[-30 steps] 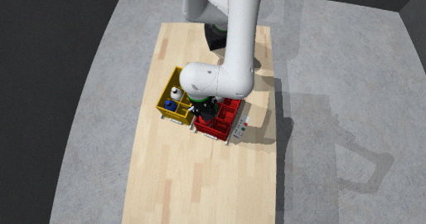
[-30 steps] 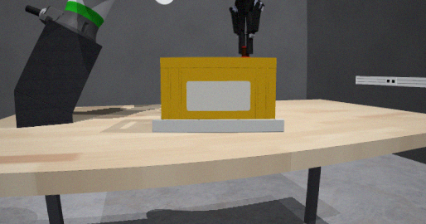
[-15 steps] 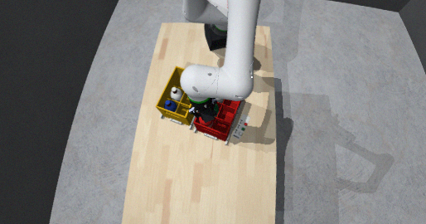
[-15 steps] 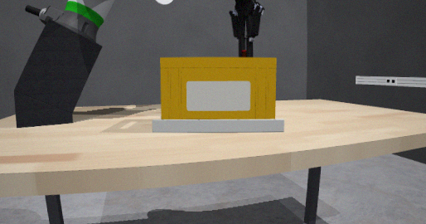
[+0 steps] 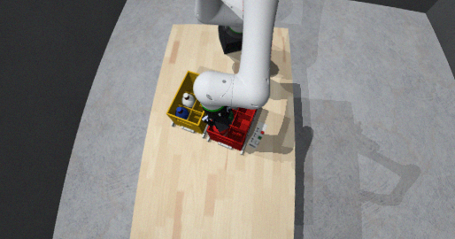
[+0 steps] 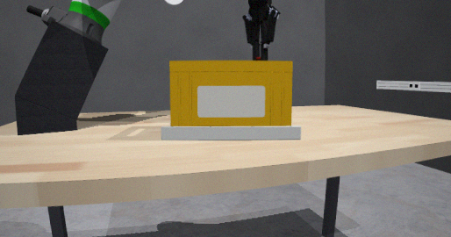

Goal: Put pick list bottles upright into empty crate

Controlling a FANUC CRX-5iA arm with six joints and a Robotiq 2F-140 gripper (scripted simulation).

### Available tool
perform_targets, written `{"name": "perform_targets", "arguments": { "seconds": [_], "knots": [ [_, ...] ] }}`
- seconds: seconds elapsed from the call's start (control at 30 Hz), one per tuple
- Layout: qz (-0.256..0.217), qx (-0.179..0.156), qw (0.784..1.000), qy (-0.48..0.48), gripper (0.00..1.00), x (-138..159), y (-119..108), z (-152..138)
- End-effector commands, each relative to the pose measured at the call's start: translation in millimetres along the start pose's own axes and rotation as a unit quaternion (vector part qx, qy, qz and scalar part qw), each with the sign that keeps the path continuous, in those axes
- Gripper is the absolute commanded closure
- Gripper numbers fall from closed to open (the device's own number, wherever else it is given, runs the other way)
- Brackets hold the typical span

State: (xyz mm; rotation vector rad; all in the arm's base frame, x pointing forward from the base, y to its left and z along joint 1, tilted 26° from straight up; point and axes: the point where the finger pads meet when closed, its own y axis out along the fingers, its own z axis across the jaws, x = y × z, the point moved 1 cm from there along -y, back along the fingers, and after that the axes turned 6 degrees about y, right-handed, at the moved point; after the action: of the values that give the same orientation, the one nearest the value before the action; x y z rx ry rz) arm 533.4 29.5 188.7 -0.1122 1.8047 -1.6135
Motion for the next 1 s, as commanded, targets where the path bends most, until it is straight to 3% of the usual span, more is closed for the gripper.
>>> {"name": "perform_targets", "arguments": {
  "seconds": [0.0,0.97],
  "knots": [
    [0.001,0.001,1.000,0.000,0.90,-1,2,1],
    [0.001,0.001,1.000,0.000,0.90,-1,19,1]
  ]
}}
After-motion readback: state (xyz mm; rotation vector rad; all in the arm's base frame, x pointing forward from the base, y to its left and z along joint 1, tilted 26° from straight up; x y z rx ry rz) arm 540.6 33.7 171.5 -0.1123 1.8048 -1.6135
